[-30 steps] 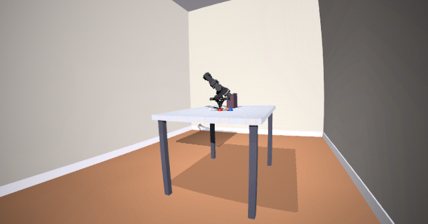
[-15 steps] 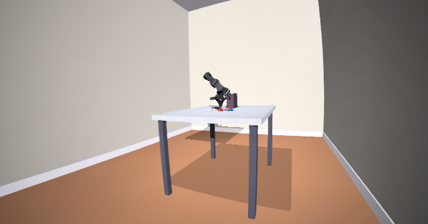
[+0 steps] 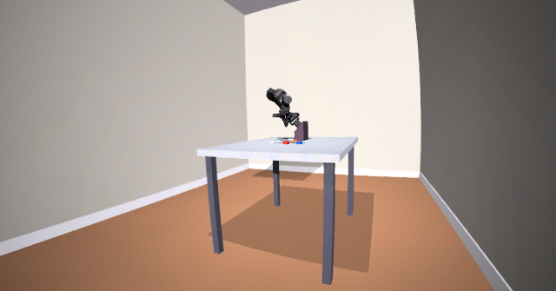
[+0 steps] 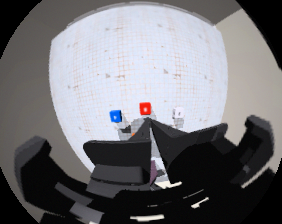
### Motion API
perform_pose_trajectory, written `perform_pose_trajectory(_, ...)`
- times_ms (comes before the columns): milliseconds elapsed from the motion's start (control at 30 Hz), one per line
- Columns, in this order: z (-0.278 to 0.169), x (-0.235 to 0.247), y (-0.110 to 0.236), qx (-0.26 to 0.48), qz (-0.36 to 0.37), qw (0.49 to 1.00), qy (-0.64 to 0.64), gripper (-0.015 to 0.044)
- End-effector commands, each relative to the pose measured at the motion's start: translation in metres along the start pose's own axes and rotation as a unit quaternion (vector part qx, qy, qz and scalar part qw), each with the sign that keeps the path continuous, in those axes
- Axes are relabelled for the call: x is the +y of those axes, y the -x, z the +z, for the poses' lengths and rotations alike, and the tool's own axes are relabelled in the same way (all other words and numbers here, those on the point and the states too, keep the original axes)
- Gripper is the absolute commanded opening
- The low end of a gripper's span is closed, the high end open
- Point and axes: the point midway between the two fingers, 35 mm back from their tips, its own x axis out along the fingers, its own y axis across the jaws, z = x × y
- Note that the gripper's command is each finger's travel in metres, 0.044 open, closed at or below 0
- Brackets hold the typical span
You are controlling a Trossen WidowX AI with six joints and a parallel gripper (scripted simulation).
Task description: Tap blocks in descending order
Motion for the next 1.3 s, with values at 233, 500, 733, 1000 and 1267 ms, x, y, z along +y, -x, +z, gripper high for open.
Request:
perform_pose_trajectory(233,-0.077,0.029,0.01,0.005,0.006,1.0,-0.006,0.002)
perform_pose_trajectory(500,-0.12,0.037,0.006,0.006,0.003,1.0,-0.006,0.002)
perform_pose_trajectory(733,-0.121,0.037,-0.073,0.006,0.002,1.0,-0.006,0.002)
perform_pose_trajectory(1000,-0.121,0.036,-0.077,0.006,0.002,1.0,-0.006,0.002)
perform_pose_trajectory(1267,-0.121,0.037,-0.09,0.006,0.002,1.0,-0.006,0.002)
